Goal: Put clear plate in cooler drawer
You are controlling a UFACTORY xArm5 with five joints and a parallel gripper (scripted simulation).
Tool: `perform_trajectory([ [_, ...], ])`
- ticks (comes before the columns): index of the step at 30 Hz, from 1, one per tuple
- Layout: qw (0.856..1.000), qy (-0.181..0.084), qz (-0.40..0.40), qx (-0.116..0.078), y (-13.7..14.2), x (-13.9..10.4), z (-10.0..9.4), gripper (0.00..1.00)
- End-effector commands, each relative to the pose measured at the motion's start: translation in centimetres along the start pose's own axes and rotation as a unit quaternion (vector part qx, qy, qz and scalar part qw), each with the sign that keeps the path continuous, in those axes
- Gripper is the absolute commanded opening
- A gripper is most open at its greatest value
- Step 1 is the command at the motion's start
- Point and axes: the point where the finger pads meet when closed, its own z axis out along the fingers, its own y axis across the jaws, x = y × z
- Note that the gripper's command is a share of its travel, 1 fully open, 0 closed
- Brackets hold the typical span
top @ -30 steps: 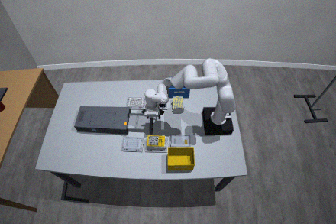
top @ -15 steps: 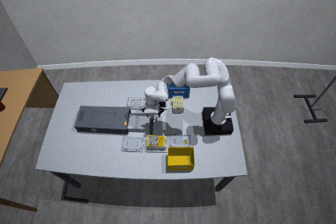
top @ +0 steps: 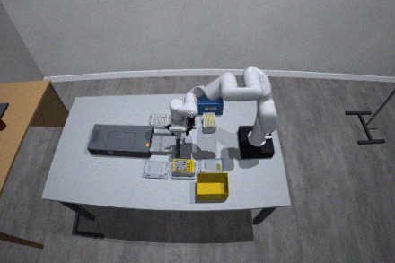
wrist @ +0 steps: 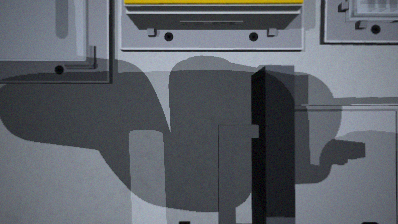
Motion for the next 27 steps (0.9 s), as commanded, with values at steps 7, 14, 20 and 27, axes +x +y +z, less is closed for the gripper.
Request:
perform_trajectory([
  [7, 1.000, -0.002, 0.000, -0.003, 0.2, 0.0, -1.9, 0.88],
  [14, 1.000, -0.002, 0.000, -0.003, 0.2, 0.0, -2.9, 0.88],
  [20, 1.000, -0.002, 0.000, -0.003, 0.2, 0.0, -2.9, 0.88],
  [27, 1.000, -0.001, 0.017, -0.003, 0.5, 0.4, -2.8, 1.00],
])
